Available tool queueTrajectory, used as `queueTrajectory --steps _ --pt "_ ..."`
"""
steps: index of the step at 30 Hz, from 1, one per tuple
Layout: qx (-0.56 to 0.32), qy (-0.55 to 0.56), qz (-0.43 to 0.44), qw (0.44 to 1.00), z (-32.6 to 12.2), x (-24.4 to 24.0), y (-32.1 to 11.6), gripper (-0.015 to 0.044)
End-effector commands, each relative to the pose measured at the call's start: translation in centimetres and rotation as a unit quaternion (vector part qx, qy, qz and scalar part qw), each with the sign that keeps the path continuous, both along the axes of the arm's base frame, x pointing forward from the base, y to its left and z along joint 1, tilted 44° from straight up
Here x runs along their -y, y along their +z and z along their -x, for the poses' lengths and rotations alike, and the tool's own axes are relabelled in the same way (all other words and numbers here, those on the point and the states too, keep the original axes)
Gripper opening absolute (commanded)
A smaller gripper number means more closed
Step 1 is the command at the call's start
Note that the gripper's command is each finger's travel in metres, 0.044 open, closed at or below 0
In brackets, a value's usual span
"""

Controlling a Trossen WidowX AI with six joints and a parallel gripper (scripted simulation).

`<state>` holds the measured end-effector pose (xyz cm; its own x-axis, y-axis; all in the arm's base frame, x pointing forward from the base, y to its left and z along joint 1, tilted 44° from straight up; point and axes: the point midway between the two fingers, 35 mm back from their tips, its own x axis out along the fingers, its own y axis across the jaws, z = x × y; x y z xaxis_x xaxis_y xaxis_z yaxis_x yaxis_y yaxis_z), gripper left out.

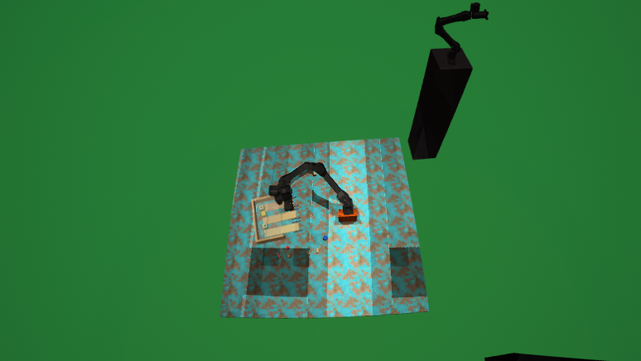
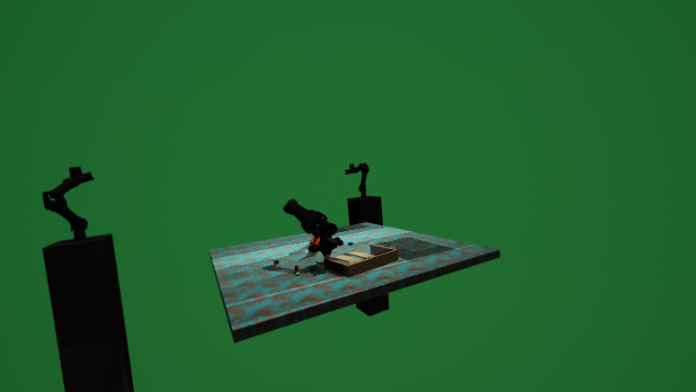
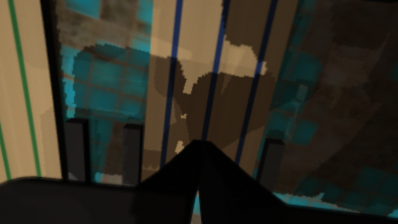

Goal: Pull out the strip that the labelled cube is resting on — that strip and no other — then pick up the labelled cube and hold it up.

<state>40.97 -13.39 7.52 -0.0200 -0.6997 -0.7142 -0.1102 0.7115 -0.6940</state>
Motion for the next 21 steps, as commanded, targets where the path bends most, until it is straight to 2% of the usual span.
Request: queueTrajectory --steps 1,21 --pt "-0.001 -0.002 0.001 1.0 -0.01 0.3 -0.19 0.0" --pt "-0.001 -0.002 0.001 1.0 -0.26 0.5 -0.27 0.0"
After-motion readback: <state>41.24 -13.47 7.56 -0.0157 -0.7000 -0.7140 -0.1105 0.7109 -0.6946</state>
